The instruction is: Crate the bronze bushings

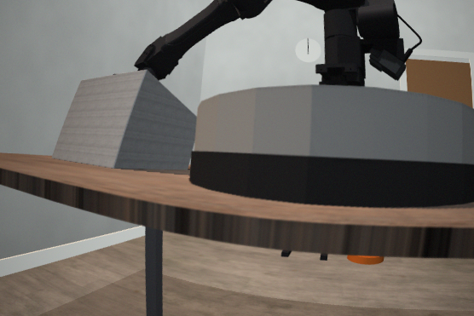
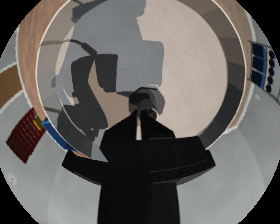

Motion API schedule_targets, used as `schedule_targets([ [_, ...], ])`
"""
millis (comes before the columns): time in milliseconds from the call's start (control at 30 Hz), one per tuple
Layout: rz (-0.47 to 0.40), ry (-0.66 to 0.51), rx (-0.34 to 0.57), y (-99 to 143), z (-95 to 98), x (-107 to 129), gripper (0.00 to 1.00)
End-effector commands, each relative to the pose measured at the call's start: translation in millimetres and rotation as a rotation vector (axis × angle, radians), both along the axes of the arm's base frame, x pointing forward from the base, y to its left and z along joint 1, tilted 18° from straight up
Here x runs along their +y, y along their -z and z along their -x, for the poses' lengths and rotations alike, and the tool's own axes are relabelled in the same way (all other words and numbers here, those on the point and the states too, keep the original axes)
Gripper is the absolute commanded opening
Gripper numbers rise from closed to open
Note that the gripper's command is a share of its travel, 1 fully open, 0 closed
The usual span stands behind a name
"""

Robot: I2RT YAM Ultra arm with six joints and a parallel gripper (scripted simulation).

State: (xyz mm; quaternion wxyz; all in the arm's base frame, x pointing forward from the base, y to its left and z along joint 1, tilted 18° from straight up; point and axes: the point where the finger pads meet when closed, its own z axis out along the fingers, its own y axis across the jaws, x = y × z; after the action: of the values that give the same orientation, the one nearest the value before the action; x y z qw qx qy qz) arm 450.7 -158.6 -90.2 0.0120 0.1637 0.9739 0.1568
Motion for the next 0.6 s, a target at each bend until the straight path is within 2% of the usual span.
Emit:
schedule_targets([
  [0,0.010,0.011,-0.032,-10.4,-9.5,-5.4,0.00],
  [567,-0.001,0.011,-0.008,-4.5,-5.5,-3.3,0.00],
])
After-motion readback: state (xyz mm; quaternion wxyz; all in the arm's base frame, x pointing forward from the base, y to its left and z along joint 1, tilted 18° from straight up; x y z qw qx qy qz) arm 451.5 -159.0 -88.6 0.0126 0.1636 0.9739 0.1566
